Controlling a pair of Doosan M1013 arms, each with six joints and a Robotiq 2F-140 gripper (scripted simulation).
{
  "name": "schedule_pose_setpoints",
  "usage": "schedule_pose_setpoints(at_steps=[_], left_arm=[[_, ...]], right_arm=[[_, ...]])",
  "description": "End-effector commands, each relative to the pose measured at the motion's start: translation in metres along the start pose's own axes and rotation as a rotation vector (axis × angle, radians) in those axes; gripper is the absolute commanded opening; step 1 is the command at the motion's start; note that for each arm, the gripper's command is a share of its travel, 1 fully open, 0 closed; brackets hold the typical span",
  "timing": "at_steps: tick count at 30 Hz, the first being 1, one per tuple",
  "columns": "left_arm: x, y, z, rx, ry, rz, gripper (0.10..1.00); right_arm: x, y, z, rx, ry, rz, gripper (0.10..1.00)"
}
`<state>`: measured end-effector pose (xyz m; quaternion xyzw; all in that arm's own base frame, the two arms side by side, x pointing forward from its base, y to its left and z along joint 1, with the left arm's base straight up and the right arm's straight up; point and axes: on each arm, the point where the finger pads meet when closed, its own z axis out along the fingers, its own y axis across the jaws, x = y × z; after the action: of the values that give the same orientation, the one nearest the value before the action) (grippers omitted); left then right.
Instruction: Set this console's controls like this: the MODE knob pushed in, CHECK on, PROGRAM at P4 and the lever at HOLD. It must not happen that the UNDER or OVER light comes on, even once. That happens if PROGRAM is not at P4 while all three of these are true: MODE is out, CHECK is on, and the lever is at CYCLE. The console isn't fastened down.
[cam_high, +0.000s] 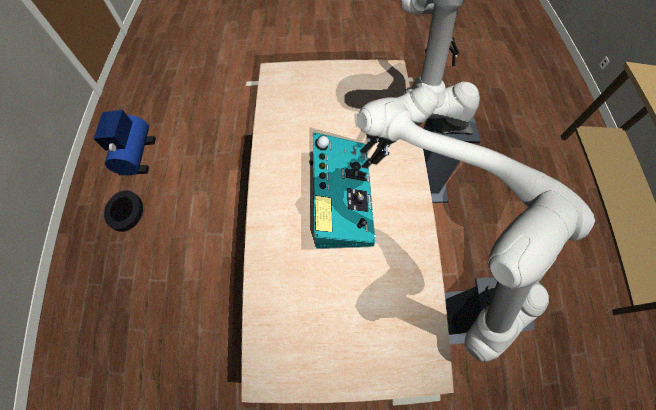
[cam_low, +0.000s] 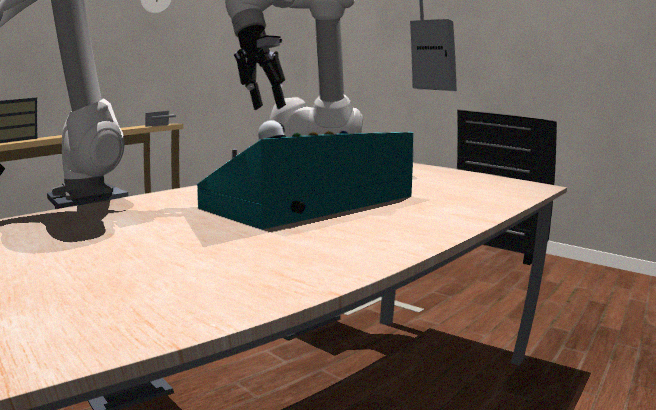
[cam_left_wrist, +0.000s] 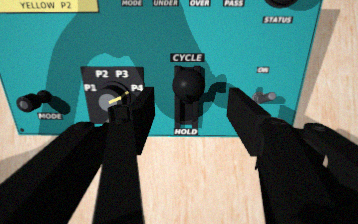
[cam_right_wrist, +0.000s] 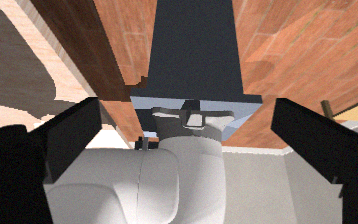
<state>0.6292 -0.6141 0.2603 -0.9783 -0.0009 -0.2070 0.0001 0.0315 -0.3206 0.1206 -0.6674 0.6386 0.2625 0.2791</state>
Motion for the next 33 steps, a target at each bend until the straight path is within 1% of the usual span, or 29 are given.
schedule_pose_setpoints(at_steps=[1,8,19,21,33], left_arm=[[0.001,0.000,0.000,-0.001,0.002,0.000,0.497],[0.001,0.000,0.006,-0.001,0.002,0.000,0.497],[0.001,0.000,0.030,-0.001,0.002,0.000,0.497],[0.001,0.000,0.030,-0.001,0.002,0.000,0.497],[0.001,0.000,0.064,-0.001,0.002,0.000,0.497]], right_arm=[[0.000,0.000,0.000,0.000,0.001,0.000,1.000],[0.000,0.000,0.000,0.000,0.001,0.000,1.000],[0.000,0.000,0.000,0.000,0.001,0.000,1.000],[0.000,0.000,0.000,0.000,0.001,0.000,1.000],[0.000,0.000,0.000,0.000,0.001,0.000,1.000]])
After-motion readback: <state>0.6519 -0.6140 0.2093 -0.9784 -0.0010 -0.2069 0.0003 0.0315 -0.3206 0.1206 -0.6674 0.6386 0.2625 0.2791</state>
